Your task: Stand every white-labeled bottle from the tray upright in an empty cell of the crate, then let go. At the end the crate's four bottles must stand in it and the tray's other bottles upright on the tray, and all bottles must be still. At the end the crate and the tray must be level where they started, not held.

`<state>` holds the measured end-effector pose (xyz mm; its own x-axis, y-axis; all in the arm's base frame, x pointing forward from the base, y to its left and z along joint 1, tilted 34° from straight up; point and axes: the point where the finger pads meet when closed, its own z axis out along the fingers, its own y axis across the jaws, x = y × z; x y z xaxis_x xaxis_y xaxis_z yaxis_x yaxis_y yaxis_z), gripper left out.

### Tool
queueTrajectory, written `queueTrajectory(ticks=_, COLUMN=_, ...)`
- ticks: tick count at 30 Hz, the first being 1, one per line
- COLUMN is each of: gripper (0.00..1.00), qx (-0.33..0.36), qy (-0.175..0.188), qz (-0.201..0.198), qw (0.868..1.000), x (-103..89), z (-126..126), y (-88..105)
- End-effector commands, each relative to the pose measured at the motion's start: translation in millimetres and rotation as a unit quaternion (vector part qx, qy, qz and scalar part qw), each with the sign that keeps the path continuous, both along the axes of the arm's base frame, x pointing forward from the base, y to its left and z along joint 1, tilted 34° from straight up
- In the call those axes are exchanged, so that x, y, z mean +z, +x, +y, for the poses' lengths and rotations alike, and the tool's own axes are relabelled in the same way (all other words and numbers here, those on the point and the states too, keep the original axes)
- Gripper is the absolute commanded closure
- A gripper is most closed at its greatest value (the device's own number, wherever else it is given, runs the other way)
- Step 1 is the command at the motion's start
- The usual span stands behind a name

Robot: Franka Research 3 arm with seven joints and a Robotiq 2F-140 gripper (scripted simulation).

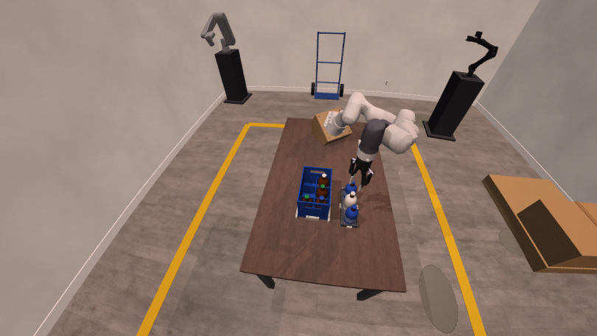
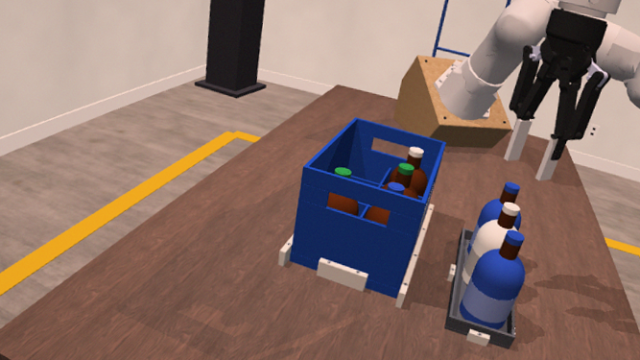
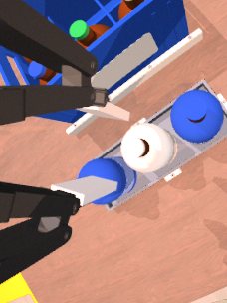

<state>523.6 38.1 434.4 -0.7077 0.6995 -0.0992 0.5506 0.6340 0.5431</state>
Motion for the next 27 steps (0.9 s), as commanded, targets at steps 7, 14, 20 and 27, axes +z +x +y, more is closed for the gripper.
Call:
queueTrajectory(ticks=7, gripper=0.62, qx=-0.004, qy=0.003, qz=0.001, qw=1.000, x=-2.4, z=1.6, y=0.6)
queueTrajectory(ticks=14, gripper=0.62, qx=-0.004, qy=0.003, qz=0.001, qw=1.000, x=-5.8, z=2.9, y=2.5)
queueTrajectory(ticks=20, gripper=0.62, qx=-0.004, qy=0.003, qz=0.001, qw=1.000, x=-11.7, z=5.3, y=5.7)
queueTrajectory(ticks=27, gripper=0.62, qx=-0.004, qy=0.003, qz=0.001, qw=1.000, x=-17.5, z=7.6, y=8.8)
